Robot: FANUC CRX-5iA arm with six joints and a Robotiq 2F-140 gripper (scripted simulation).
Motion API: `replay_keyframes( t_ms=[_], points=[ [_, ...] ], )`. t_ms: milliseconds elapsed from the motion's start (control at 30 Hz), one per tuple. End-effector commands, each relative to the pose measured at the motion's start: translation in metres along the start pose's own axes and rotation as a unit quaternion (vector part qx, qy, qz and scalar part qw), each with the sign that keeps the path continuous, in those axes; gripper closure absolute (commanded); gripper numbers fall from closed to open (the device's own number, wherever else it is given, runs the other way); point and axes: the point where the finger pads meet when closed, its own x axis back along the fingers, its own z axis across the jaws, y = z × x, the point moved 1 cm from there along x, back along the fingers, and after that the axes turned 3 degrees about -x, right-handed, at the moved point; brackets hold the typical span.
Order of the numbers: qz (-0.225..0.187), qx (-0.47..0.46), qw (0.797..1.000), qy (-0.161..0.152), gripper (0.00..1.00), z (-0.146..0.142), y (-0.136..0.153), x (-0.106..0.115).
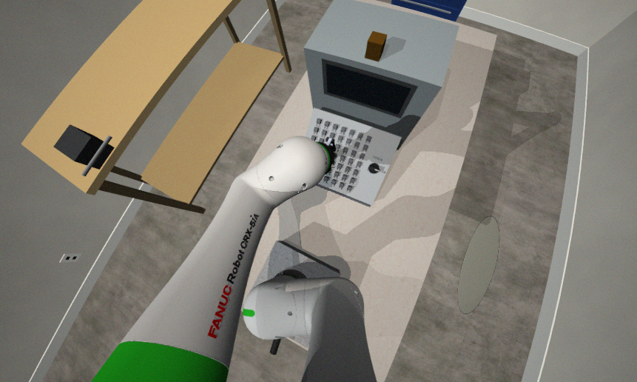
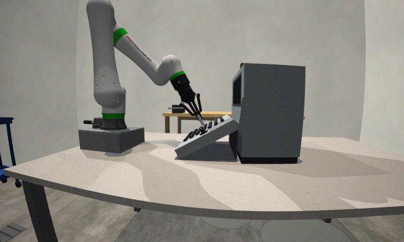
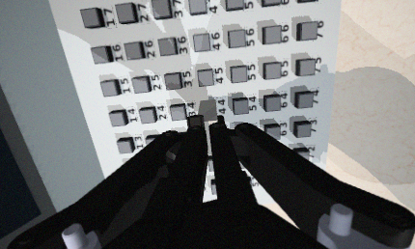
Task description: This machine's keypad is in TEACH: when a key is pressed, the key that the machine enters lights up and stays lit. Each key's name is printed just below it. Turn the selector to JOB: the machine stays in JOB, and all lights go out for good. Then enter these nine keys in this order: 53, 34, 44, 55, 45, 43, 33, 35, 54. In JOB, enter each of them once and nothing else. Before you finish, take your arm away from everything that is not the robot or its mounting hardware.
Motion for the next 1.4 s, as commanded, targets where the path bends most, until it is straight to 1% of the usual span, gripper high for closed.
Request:
replay_keyframes(
  t_ms=[0, 733, 1367],
  points=[
    [0.0, 0.0, 1.0, 0.0, 1.0, -0.0001, -0.0001, -0.0001],
    [0.0, 0.0, 1.0, 0.0, 1.0, -0.0002, -0.0001, -0.0012],
    [0.0, 0.0, 1.0, 0.0, 1.0, -0.0001, -0.0001, -0.01]
  ],
)
